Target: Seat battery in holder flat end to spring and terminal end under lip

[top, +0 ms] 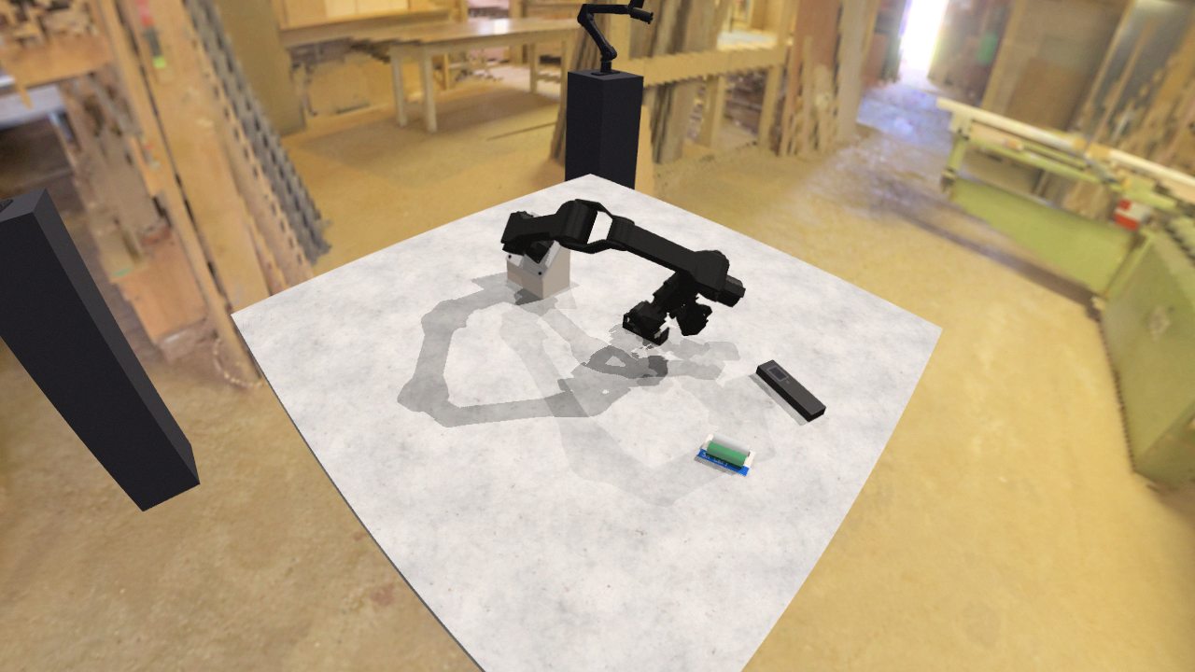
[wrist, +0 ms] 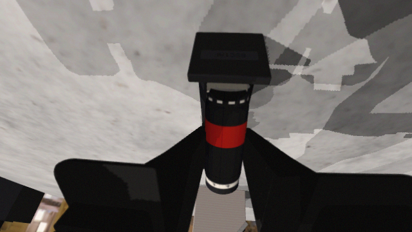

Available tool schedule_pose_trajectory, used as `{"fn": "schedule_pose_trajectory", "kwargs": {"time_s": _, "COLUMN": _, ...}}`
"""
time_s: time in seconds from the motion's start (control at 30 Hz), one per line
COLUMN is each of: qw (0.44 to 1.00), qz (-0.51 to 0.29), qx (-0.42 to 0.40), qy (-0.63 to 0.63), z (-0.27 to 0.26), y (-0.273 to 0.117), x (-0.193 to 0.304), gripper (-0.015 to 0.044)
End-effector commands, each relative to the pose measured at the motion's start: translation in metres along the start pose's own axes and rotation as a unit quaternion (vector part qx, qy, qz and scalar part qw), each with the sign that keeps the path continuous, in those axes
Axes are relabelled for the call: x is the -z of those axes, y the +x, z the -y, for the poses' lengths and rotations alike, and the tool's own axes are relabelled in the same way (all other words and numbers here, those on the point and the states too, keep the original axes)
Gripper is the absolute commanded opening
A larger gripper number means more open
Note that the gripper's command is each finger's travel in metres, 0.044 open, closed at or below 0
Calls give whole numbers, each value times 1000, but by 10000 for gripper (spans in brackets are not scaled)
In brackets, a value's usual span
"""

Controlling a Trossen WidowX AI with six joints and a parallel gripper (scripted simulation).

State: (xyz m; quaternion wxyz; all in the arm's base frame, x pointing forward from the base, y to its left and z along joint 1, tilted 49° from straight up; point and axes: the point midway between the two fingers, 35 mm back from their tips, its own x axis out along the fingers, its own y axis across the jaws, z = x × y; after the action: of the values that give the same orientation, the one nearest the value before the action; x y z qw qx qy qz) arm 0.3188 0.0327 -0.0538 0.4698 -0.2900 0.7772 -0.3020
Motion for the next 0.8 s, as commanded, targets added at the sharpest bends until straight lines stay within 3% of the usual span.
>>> {"fn": "schedule_pose_trajectory", "kwargs": {"time_s": 0.0, "qw": 1000, "qz": 1, "qx": -1, "qy": 1, "z": -1, "y": -1, "x": -3, "gripper": 75}}
{"fn": "schedule_pose_trajectory", "kwargs": {"time_s": 0.77, "qw": 999, "qz": 36, "qx": -5, "qy": -2, "z": -3, "y": 1, "x": -7, "gripper": 75}}
